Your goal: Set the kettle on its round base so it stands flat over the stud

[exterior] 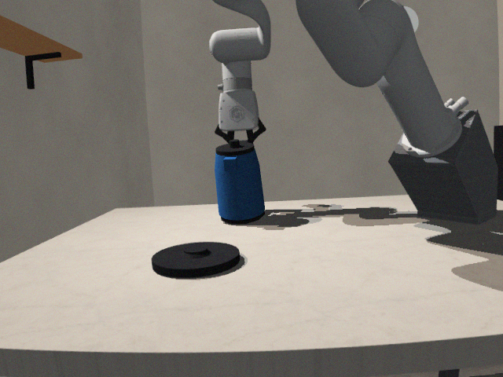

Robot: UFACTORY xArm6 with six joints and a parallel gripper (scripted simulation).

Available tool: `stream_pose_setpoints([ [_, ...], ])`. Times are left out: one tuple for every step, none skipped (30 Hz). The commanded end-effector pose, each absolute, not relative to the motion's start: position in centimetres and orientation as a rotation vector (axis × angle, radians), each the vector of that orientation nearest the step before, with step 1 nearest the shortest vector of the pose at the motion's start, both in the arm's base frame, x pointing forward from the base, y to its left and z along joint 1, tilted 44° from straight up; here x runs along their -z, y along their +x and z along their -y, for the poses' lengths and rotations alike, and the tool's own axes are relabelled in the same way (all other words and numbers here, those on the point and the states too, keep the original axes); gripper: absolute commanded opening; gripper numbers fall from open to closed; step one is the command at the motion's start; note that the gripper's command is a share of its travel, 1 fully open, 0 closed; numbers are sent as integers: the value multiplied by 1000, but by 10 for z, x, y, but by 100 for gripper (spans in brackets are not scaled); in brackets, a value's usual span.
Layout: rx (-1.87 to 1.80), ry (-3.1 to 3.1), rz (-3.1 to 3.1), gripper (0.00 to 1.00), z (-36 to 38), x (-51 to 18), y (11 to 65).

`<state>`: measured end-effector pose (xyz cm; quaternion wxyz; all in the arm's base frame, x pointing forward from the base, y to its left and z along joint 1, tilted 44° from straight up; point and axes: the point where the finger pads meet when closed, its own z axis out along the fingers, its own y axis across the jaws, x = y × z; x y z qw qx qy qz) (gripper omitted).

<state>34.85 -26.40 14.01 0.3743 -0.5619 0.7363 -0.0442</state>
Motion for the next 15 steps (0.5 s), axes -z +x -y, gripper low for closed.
stream_pose_setpoints([
  [118, -1439, -1886, 0, 268, -147, 344],
  [118, -1439, -1886, 0, 269, -148, 343],
  [118, -1439, -1886, 0, 269, -149, 342],
  [119, -1439, -1886, 0, 270, -150, 342],
  [119, -1439, -1886, 0, 270, -151, 341],
  [119, -1439, -1886, 0, 270, -151, 340],
  [119, -1439, -1886, 0, 271, -152, 340],
  [119, -1439, -1886, 0, 271, -153, 339],
  [119, -1439, -1886, 0, 271, -153, 339],
  [118, -1439, -1886, 0, 272, -154, 338],
  [118, -1439, -1886, 0, 272, -154, 338],
  [118, -1439, -1886, 0, 272, -154, 338],
  [118, -1439, -1886, 0, 272, -154, 338],
  [118, -1439, -1886, 0, 272, -154, 338],
  [118, -1439, -1886, 0, 272, -155, 338],
])
